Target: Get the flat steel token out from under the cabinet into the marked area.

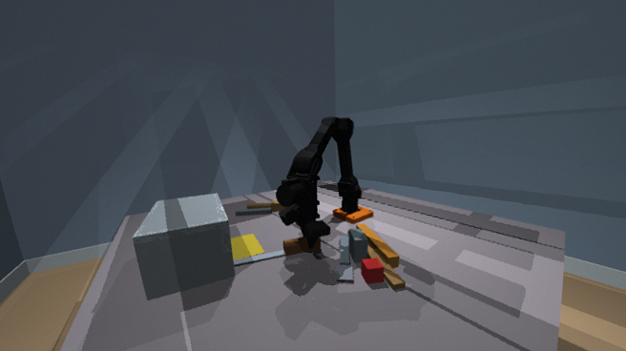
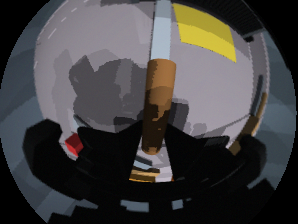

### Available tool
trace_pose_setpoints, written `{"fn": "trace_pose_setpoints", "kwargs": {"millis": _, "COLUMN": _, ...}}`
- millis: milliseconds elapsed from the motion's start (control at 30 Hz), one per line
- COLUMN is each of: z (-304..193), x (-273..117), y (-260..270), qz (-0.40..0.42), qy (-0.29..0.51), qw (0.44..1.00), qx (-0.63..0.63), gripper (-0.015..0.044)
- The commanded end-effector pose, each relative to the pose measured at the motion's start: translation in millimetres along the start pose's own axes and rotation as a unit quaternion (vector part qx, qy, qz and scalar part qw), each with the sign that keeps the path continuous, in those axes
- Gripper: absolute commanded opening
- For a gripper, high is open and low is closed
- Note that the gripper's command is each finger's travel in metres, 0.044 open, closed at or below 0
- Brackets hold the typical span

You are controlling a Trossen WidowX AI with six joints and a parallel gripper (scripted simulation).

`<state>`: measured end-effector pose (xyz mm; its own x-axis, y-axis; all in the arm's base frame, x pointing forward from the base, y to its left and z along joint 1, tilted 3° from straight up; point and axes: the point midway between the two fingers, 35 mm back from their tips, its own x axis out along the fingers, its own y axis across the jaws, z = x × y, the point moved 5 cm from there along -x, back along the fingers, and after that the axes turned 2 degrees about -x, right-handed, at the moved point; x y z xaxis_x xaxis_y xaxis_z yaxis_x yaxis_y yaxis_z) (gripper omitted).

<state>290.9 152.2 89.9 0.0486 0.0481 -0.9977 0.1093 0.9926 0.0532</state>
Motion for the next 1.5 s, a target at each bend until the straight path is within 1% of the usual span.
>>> {"fn": "trace_pose_setpoints", "kwargs": {"millis": 0, "z": 6.9, "x": -0.4, "y": 0.0, "qz": 0.001, "qy": -0.001, "qw": 1.0, "qx": 0.0, "gripper": 0.0}}
{"fn": "trace_pose_setpoints", "kwargs": {"millis": 1467, "z": 57.6, "x": -1.3, "y": -1.3, "qz": 0.001, "qy": -0.002, "qw": 1.0, "qx": 0.0, "gripper": 0.0}}
